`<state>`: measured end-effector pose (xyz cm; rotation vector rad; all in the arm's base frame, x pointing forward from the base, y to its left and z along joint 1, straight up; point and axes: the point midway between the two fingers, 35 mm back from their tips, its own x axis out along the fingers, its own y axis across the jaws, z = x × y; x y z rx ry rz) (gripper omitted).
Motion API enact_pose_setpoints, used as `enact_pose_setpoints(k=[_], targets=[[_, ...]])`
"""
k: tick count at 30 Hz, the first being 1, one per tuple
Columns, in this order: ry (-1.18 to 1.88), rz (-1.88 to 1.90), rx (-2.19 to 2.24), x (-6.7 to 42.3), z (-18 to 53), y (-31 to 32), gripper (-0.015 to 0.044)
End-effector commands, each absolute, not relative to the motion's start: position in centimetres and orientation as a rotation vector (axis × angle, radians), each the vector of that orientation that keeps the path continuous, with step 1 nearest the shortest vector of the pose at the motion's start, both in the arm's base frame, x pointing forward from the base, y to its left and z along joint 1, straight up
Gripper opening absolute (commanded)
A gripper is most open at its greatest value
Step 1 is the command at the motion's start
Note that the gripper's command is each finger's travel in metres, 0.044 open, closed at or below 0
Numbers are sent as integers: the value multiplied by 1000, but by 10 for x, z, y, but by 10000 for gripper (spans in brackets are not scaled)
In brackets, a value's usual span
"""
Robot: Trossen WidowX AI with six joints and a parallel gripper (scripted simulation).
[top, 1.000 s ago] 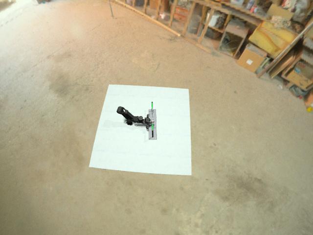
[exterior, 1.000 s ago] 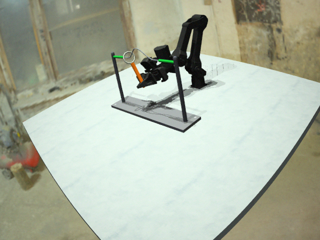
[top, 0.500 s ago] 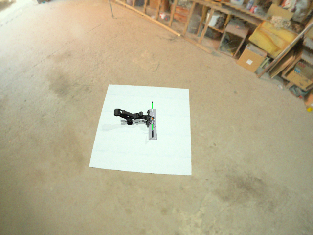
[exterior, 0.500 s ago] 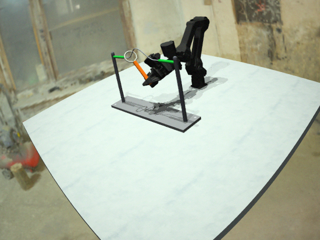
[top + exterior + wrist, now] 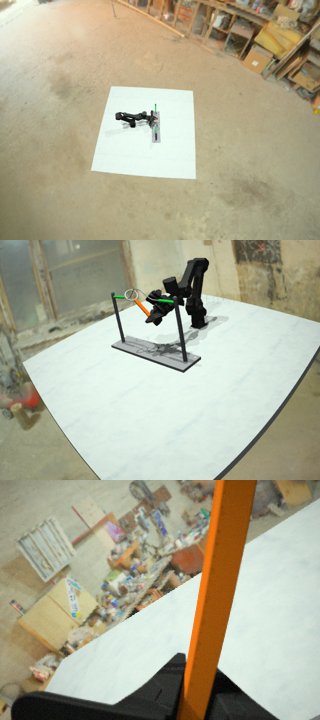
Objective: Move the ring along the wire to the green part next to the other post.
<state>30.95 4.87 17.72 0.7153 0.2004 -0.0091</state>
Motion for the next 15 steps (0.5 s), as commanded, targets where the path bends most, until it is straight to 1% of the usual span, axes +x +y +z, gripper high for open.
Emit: enact_pose_setpoints(k=[1, 15], targets=[[233, 12, 737, 304, 187, 54, -150], [241, 10, 730, 304, 196, 63, -150]])
